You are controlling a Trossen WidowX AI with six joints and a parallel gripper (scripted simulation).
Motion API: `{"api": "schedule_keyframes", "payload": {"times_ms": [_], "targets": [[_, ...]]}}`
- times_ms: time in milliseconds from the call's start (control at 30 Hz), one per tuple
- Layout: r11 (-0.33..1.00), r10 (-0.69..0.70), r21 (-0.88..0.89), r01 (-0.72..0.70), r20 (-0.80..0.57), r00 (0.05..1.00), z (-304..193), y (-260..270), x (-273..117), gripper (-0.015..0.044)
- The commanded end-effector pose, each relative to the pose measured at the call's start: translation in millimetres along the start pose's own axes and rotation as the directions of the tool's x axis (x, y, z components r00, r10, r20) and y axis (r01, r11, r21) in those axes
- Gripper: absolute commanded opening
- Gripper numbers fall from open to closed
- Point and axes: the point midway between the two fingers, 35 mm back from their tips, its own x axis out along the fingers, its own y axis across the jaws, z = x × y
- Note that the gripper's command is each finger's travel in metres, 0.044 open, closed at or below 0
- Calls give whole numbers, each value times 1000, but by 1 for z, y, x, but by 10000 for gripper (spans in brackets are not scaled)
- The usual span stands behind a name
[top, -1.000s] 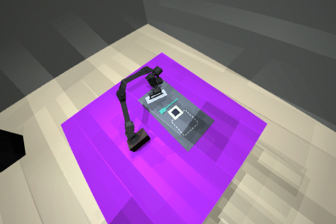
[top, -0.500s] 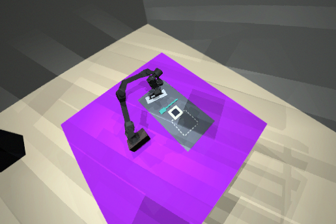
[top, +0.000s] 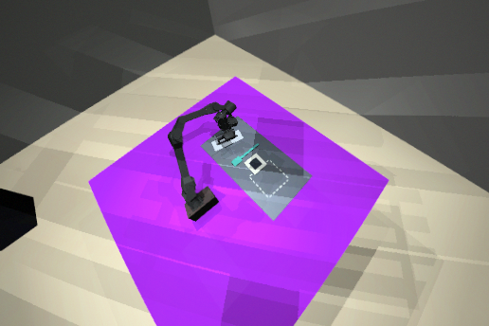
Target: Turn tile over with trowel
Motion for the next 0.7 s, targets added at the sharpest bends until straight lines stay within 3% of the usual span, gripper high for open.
{"api": "schedule_keyframes", "payload": {"times_ms": [0,133,667], "targets": [[1000,-5,5,5,0,1000,0,-1,1,158],[1000,-5,5,5,0,1000,0,-1,1,131],[1000,-5,0,5,0,1000,0,-1,1,130]]}}
